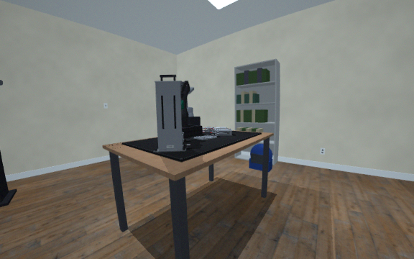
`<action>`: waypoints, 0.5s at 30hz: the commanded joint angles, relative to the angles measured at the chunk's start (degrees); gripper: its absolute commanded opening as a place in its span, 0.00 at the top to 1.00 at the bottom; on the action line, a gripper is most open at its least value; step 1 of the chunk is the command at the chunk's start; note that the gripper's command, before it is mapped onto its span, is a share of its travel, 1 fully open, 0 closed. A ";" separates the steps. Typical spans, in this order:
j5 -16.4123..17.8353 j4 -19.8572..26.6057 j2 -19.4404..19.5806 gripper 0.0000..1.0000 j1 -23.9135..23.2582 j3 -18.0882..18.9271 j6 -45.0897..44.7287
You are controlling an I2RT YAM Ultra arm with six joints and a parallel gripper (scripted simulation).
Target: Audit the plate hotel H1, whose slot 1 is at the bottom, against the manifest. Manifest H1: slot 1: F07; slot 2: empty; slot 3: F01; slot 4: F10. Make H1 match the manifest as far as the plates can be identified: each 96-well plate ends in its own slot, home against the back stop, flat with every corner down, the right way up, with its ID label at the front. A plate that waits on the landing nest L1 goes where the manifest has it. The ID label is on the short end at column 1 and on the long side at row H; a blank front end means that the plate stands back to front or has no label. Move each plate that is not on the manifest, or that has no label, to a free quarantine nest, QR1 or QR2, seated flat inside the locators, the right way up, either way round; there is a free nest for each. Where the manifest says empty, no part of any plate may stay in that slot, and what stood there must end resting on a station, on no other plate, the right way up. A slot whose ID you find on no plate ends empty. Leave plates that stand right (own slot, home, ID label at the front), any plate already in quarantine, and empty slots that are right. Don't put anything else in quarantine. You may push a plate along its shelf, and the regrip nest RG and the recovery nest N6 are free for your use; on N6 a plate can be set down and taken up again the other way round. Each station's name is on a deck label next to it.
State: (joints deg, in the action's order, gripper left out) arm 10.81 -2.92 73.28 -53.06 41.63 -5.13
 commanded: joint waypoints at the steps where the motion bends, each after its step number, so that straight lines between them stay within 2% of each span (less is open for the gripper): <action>1: -0.03 -0.79 -0.19 0.00 0.03 0.42 0.11; 9: -0.03 -0.79 -0.19 0.00 0.03 0.42 0.11; 15: 0.40 -0.02 -2.61 0.00 -0.46 -1.29 -0.13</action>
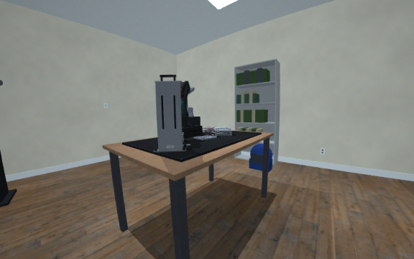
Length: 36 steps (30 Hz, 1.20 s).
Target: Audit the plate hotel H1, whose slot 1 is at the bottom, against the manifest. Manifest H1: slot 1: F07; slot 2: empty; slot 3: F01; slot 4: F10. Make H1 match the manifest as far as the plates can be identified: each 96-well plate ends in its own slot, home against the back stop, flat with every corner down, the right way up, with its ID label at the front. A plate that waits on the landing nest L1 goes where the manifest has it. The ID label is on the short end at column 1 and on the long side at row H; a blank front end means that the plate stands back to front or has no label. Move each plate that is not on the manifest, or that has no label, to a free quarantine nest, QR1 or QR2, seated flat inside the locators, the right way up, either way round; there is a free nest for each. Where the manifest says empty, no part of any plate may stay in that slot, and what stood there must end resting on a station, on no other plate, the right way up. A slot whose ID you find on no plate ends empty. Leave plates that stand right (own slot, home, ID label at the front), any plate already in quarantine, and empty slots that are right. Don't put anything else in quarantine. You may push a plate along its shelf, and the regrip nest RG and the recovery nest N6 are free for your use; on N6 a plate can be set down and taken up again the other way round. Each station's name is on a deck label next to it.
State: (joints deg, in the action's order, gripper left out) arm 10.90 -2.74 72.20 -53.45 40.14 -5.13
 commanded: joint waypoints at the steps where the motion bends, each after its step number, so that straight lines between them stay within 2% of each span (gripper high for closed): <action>1: 0.39 -0.05 -1.95 0.00 -0.16 -0.08 -0.17; 13: 1.22 1.60 -6.16 0.00 -1.09 -2.75 -0.62; 36: 1.10 -8.45 -2.45 0.00 -0.96 -9.08 -0.56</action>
State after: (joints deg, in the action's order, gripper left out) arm 11.90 -8.49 69.78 -54.46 30.92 -5.63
